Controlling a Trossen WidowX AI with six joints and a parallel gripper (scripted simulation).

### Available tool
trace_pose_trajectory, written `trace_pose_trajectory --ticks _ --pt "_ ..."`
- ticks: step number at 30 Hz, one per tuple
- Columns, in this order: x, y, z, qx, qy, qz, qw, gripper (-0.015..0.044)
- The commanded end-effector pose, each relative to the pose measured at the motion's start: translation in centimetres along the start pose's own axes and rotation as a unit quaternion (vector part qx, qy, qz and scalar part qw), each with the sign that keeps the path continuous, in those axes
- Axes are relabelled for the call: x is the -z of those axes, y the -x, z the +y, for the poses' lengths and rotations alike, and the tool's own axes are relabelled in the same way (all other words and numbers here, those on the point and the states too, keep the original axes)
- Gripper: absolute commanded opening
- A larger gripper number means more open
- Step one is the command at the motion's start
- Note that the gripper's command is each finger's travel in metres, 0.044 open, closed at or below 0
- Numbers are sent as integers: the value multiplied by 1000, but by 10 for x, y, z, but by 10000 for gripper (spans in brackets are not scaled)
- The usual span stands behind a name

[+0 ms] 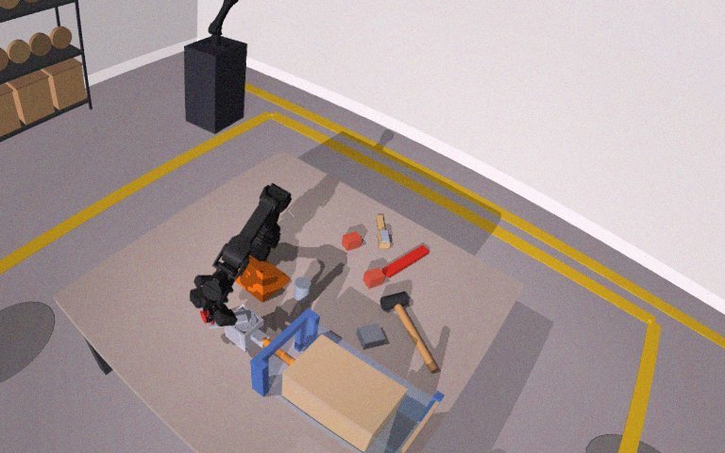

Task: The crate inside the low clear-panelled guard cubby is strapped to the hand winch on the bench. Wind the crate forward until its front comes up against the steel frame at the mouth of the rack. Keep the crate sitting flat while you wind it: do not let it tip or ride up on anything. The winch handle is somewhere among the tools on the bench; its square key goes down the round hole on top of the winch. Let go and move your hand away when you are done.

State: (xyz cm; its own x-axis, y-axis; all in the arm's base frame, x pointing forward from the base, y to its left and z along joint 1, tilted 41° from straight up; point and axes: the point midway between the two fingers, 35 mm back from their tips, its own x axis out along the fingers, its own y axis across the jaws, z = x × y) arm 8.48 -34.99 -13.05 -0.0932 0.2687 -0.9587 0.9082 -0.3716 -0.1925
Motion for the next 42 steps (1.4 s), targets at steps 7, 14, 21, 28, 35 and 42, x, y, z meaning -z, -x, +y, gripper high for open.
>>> trace_pose_trajectory --ticks 7,14,21,28,35,42 --pt "3 -1 25 -15 3 5 1000 0" --pt "4 0 34 -15 3 5 1000 0" --pt "5 1 43 -16 3 5 1000 0" --pt "7 2 52 -16 3 5 1000 0" --pt "9 3 58 -16 3 5 1000 0" --pt "11 4 62 -16 3 5 1000 0"
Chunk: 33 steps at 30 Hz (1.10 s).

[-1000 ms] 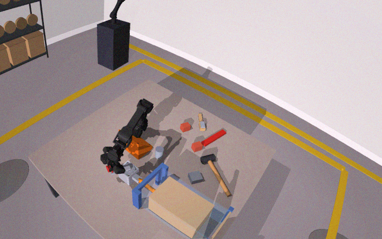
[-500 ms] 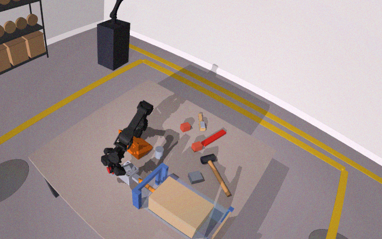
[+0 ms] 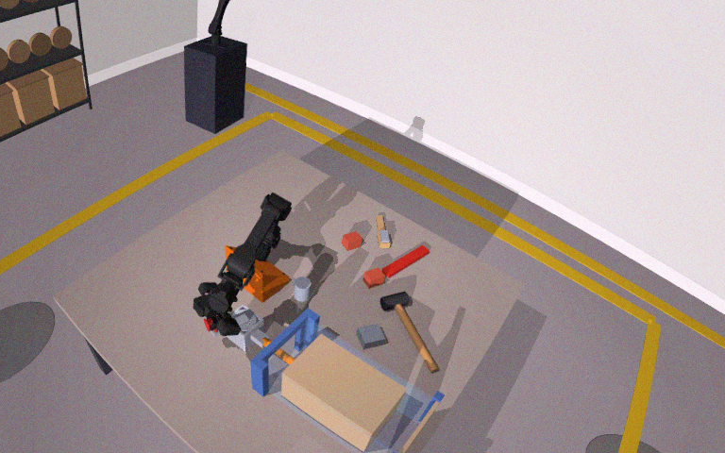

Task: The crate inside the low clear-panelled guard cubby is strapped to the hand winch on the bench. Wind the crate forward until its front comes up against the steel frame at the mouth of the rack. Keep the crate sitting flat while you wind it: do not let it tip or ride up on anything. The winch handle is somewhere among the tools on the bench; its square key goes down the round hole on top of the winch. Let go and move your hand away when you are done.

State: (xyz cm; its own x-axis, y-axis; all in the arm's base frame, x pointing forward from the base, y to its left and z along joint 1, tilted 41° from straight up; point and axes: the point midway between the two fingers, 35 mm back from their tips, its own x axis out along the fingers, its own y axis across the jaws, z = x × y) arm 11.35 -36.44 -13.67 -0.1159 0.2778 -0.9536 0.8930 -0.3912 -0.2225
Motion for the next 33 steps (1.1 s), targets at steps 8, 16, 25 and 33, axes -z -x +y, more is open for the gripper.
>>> trace_pose_trajectory --ticks 8,16,25,33 --pt "17 6 36 -29 19 6 999 0" --pt "22 9 45 -29 19 6 999 0" --pt "29 12 54 -30 19 7 999 0" --pt "36 16 62 -30 19 7 999 0"
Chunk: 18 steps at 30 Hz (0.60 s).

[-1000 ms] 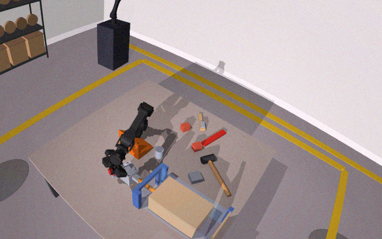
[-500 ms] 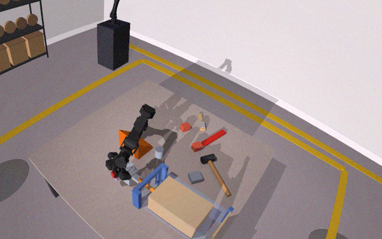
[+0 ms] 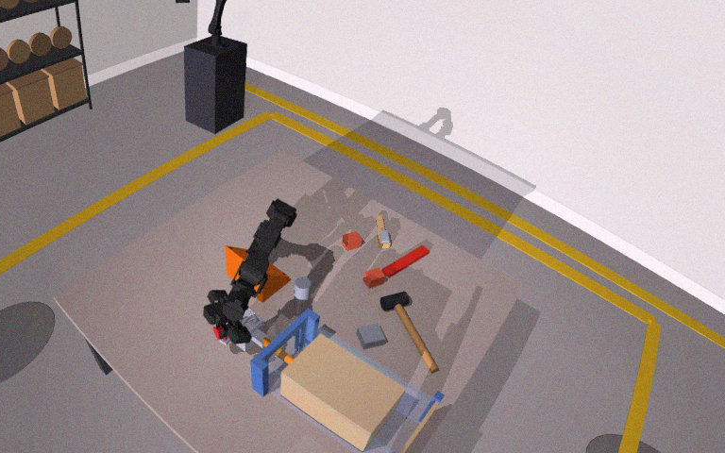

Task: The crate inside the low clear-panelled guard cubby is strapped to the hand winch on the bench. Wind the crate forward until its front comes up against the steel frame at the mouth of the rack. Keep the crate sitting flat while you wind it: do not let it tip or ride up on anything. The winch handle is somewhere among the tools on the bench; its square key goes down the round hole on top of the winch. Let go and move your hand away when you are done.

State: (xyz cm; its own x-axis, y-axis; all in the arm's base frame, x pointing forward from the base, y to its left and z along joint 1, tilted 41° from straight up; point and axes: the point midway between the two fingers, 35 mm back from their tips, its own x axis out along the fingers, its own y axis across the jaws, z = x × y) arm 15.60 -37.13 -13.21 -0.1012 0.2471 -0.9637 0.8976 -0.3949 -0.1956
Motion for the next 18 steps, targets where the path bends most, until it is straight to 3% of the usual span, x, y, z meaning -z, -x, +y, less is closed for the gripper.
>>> trace_pose_trajectory --ticks 1,18 --pt "23 5 23 -17 17 19 1000 0" --pt "28 7 27 -17 17 19 1000 0"
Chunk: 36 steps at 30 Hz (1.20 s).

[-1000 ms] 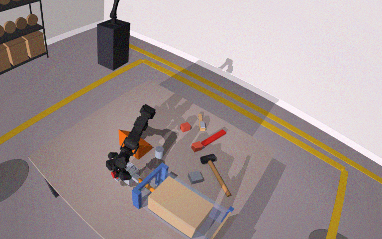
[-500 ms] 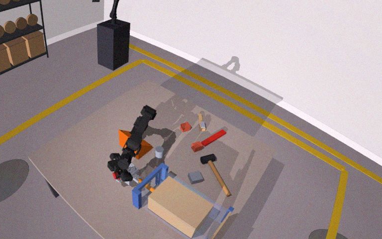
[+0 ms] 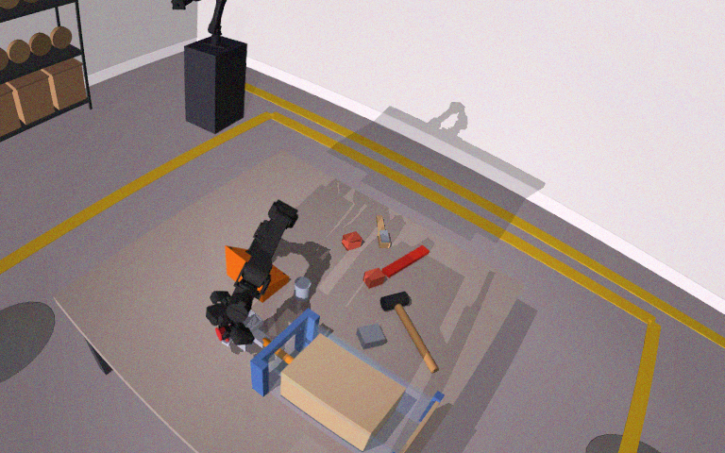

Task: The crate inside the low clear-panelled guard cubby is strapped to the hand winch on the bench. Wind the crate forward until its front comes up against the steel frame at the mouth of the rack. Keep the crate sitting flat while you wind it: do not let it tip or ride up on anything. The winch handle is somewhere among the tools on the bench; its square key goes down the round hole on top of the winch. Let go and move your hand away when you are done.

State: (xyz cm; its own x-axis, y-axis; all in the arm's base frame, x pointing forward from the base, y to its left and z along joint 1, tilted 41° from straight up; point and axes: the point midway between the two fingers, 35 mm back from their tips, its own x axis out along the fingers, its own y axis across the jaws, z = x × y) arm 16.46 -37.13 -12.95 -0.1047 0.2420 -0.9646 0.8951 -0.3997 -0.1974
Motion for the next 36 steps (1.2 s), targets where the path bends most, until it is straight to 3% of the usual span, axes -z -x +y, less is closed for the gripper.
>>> trace_pose_trajectory --ticks 1,36 --pt "25 4 21 -17 20 22 999 0" --pt "42 13 32 -18 20 23 999 0"
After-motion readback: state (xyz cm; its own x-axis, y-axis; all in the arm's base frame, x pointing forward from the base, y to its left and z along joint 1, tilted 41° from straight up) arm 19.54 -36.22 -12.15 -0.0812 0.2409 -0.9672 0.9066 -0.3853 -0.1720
